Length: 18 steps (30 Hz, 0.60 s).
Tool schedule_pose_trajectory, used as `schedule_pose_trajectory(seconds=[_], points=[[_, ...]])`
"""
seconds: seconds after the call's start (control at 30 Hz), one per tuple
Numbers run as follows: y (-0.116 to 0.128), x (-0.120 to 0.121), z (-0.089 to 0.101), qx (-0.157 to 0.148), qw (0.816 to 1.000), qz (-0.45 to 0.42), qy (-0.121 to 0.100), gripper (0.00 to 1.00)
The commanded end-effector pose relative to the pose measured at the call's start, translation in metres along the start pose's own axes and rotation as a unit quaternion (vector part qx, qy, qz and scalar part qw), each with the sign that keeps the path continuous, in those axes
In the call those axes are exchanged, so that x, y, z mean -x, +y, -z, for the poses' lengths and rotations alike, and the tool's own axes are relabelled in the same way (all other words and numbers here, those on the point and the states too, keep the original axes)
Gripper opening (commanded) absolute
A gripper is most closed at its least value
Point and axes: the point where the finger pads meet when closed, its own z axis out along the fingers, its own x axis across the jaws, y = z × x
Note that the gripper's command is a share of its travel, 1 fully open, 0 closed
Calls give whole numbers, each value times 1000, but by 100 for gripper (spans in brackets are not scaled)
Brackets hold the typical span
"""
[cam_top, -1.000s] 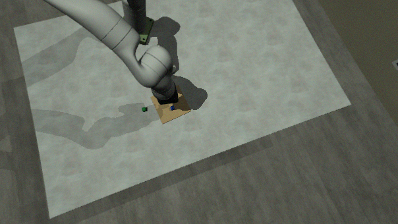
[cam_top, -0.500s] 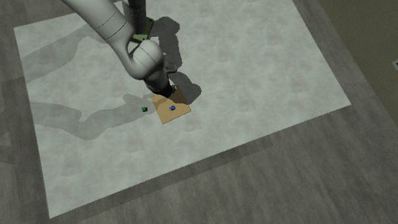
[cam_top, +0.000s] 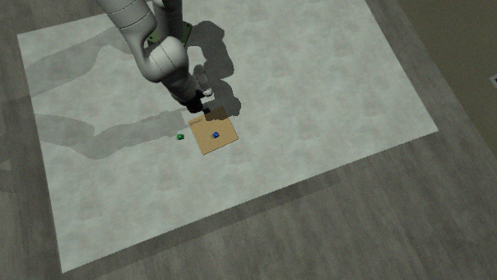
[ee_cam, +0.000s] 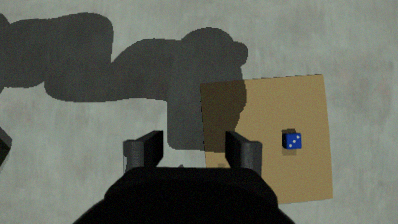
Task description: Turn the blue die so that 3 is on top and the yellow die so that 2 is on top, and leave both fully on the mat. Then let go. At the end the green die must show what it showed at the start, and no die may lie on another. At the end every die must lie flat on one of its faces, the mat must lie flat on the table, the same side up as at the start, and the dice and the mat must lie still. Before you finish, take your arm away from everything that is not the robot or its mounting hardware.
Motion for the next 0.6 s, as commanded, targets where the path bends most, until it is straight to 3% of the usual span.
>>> schedule_pose_trajectory(seconds=[0.0, 0.17, 0.37, 0.5, 0.57], points=[[4, 3, 3, 11, 1000, -11, 4, 100], [13, 10, 3, 12, 990, -141, 12, 100], [24, 16, 3, 12, 962, -273, 24, 100], [32, 20, 4, 12, 939, -343, 32, 100], [32, 20, 4, 12, 939, -343, 32, 100]])
